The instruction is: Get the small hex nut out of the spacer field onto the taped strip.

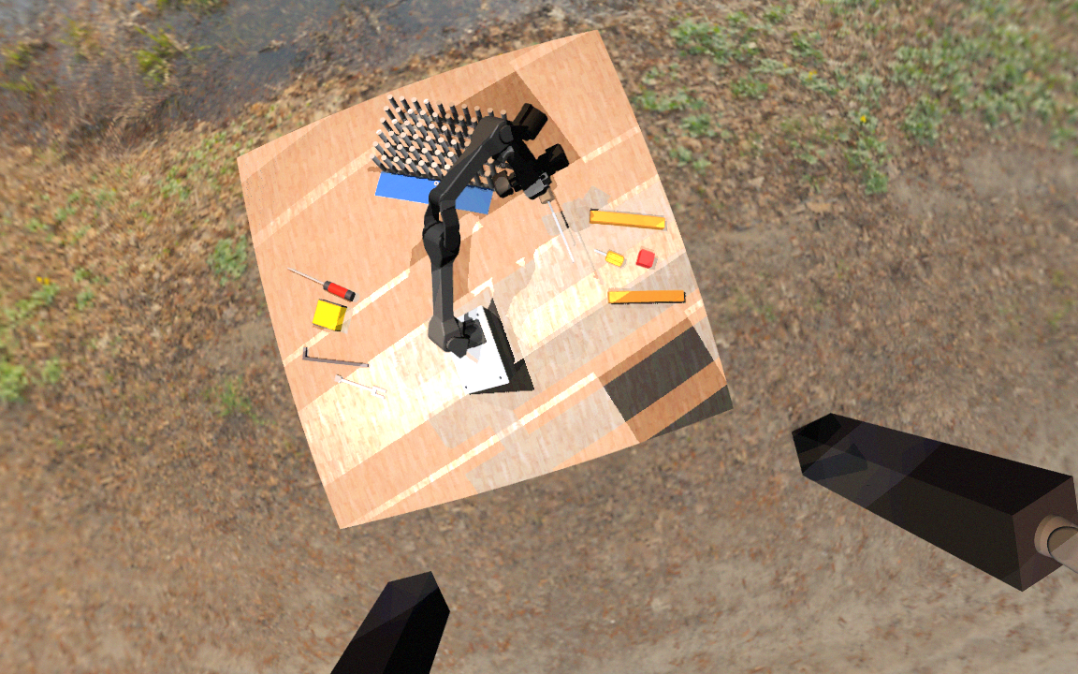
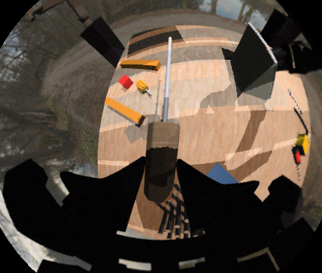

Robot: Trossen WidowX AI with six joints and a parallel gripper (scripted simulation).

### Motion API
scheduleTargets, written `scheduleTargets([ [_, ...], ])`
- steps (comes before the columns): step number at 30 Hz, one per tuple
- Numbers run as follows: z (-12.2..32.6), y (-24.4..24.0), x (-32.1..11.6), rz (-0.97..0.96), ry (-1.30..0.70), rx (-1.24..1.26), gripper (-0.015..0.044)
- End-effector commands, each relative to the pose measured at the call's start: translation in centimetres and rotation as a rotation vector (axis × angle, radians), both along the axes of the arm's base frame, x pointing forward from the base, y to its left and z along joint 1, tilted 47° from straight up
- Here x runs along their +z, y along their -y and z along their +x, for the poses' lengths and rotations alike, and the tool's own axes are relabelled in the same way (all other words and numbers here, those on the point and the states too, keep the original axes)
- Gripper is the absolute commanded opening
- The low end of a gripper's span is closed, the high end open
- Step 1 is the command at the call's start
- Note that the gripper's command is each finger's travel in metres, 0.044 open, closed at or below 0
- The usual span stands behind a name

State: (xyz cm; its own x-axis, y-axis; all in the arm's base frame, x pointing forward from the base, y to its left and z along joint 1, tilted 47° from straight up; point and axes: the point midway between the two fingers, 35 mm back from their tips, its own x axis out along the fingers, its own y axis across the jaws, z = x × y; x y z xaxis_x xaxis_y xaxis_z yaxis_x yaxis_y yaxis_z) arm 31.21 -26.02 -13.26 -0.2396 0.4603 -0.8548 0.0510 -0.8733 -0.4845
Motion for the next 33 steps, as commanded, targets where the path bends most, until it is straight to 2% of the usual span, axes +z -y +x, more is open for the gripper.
scheduleTargets([
  [1,0.0,0.4,-0.1,-0.015,-0.010,-0.012,0.0000],
  [33,0.7,-1.9,-2.7,-0.012,-0.017,-0.022,0.0000],
])
